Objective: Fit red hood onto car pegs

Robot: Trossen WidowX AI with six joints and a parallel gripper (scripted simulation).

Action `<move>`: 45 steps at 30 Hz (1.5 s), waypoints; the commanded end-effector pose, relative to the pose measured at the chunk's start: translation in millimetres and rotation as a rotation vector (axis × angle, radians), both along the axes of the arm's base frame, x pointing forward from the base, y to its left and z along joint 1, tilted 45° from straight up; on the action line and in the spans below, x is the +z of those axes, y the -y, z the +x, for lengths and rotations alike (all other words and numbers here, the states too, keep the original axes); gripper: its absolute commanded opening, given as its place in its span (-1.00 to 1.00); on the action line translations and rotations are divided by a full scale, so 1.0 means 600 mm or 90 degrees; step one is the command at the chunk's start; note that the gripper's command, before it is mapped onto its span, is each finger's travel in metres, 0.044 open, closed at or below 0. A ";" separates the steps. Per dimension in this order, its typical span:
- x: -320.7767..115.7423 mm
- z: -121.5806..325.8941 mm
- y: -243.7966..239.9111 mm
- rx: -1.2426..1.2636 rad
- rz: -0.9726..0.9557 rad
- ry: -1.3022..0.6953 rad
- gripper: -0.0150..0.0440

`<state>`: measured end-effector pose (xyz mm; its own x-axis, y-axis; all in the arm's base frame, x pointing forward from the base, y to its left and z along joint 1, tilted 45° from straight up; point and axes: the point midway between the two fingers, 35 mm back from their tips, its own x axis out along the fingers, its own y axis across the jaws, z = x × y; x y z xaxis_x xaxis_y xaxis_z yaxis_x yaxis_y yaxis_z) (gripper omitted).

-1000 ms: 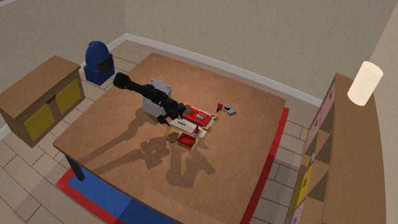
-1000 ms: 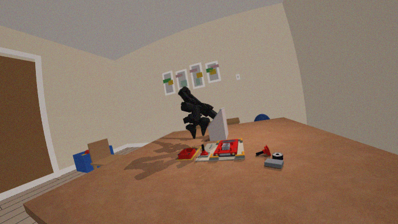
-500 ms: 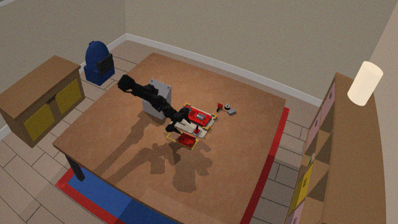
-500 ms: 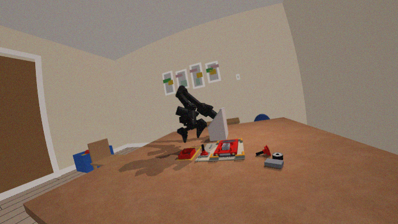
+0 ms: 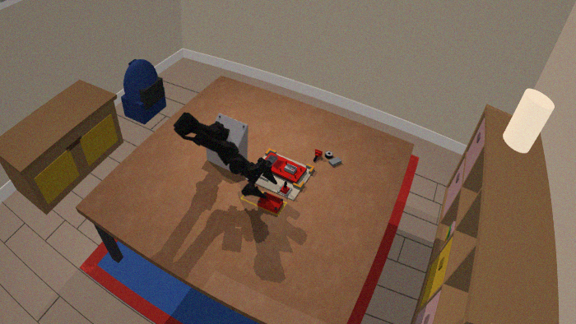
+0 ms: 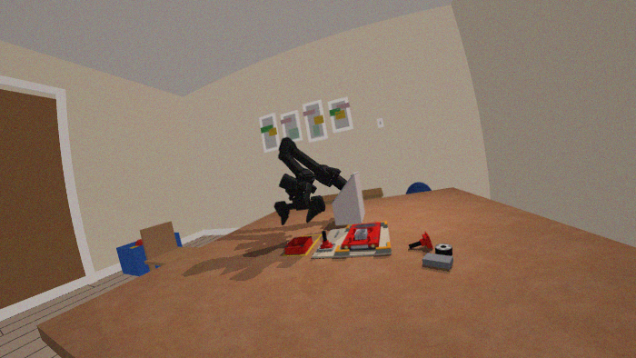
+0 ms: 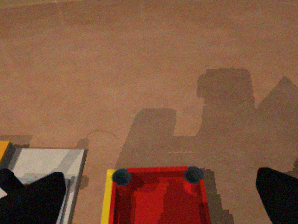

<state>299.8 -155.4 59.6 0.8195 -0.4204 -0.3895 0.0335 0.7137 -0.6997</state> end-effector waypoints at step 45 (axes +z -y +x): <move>-0.034 0.001 0.033 0.008 -0.009 0.000 1.00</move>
